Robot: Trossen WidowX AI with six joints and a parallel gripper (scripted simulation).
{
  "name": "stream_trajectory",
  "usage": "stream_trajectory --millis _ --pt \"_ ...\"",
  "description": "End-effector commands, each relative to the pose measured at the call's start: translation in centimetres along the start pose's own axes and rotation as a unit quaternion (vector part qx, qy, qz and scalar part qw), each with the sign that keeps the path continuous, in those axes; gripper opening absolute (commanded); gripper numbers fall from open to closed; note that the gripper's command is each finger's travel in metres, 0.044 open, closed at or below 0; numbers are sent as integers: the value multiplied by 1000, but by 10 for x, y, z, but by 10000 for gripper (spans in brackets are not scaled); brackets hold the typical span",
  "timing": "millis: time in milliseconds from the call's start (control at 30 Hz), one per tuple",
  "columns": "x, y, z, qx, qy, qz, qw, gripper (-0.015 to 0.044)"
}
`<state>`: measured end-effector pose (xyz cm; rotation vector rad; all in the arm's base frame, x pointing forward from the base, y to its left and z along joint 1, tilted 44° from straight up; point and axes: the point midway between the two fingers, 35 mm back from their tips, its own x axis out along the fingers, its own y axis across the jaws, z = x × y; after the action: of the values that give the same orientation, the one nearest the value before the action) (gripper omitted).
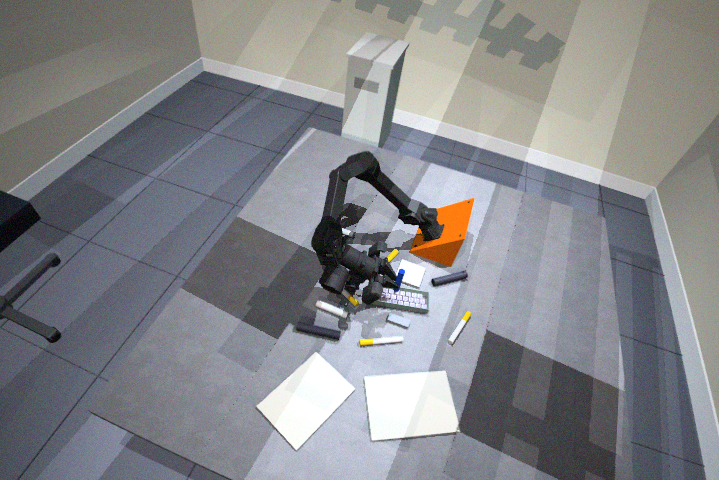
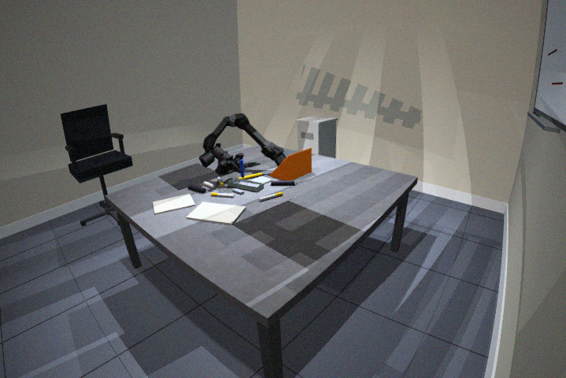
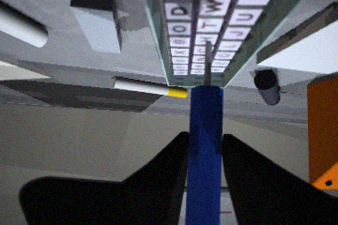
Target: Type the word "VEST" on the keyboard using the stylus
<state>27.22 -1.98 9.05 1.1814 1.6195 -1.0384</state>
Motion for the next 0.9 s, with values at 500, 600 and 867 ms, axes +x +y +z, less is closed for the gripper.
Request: stream_trajectory --millis 500,600,867 --pt "5 0 8 -2 -1 -1 1000 81" --pt "6 0 9 -2 -1 -1 1000 81" --pt "7 0 12 -2 -1 -1 1000 81"
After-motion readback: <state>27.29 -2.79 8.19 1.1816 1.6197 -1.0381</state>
